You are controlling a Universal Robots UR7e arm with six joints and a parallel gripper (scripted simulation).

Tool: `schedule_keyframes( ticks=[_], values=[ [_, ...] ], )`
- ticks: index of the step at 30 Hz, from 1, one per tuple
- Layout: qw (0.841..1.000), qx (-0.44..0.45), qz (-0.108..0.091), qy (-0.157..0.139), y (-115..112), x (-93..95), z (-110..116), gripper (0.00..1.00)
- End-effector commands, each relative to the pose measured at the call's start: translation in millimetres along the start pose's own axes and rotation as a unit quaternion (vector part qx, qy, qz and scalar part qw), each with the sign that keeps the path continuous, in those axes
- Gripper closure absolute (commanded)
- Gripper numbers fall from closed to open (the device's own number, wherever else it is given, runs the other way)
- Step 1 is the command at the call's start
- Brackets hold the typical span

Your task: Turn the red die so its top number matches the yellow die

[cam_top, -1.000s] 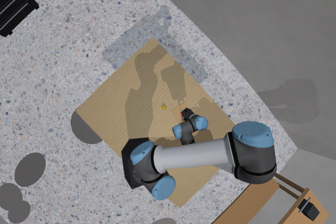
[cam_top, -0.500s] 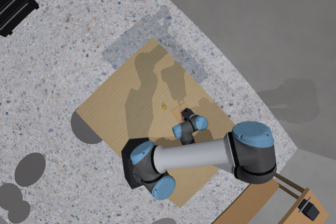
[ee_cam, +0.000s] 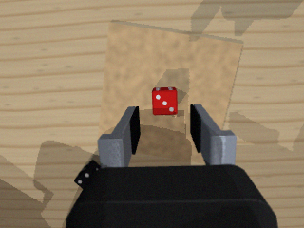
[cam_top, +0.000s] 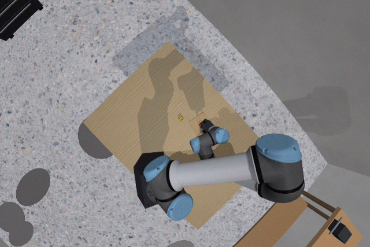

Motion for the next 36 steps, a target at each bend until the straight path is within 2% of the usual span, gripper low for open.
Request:
schedule_keyframes(
  ticks=[1, 11, 36],
  values=[
    [1.000, 0.001, 0.001, 0.000, 1, 2.6, 1, 0.21],
    [1.000, 0.001, 0.001, 0.000, 1, 9.5, 1, 0.21],
    [1.000, 0.001, 0.001, 0.000, 1, 43.7, 1, 0.21]
  ],
)
Point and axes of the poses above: the point where the finger pads meet when closed, its own x axis out along the fingers, its own y axis across the jaws, z = x × y, the point moved 7 cm from there along -x, back along the fingers, and after that the axes turned 5 degrees about x, right-handed, at the moved point
